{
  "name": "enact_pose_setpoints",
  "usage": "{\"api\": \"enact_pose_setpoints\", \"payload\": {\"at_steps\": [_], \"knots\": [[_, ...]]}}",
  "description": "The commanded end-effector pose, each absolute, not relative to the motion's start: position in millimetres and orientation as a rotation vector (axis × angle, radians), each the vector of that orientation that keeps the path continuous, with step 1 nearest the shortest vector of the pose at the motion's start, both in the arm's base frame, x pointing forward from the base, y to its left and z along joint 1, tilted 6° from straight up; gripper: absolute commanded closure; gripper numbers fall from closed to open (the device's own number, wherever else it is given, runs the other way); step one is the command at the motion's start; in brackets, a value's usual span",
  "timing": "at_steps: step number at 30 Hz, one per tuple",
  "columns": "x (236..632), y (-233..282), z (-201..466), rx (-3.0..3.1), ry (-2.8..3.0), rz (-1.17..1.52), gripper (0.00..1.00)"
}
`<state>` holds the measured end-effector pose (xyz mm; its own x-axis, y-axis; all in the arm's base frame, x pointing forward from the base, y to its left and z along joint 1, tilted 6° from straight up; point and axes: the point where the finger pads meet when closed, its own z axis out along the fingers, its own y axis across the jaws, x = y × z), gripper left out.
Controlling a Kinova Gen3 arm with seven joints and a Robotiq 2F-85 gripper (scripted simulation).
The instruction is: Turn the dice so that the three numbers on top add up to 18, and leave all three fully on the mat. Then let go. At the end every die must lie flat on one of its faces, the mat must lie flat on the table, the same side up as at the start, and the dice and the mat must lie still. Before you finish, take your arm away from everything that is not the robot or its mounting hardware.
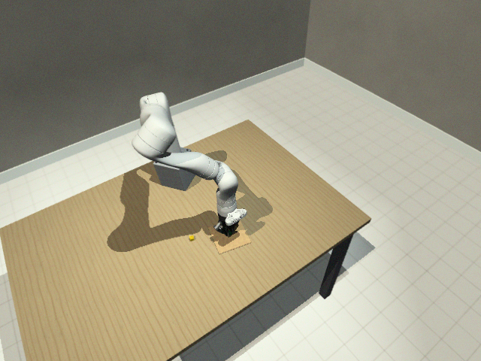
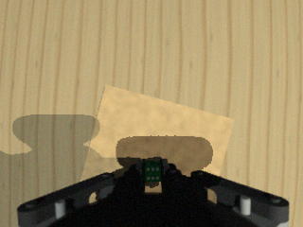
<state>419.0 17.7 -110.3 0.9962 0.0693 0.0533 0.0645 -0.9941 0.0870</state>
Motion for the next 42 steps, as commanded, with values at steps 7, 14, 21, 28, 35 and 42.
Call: {"api": "enact_pose_setpoints", "payload": {"at_steps": [7, 14, 21, 28, 35, 42], "knots": [[419.6, 17.8, -109.6, 3.053, 0.103, 0.088, 0.89], [419.6, 17.8, -110.0, 3.053, 0.103, 0.088, 0.89], [419.7, 17.6, -111.9, 3.053, 0.103, 0.088, 0.89], [419.8, 17.5, -113.1, 3.053, 0.103, 0.088, 0.89], [419.8, 17.5, -113.5, 3.053, 0.103, 0.088, 0.89], [419.8, 17.5, -113.5, 3.053, 0.103, 0.088, 0.89]]}}
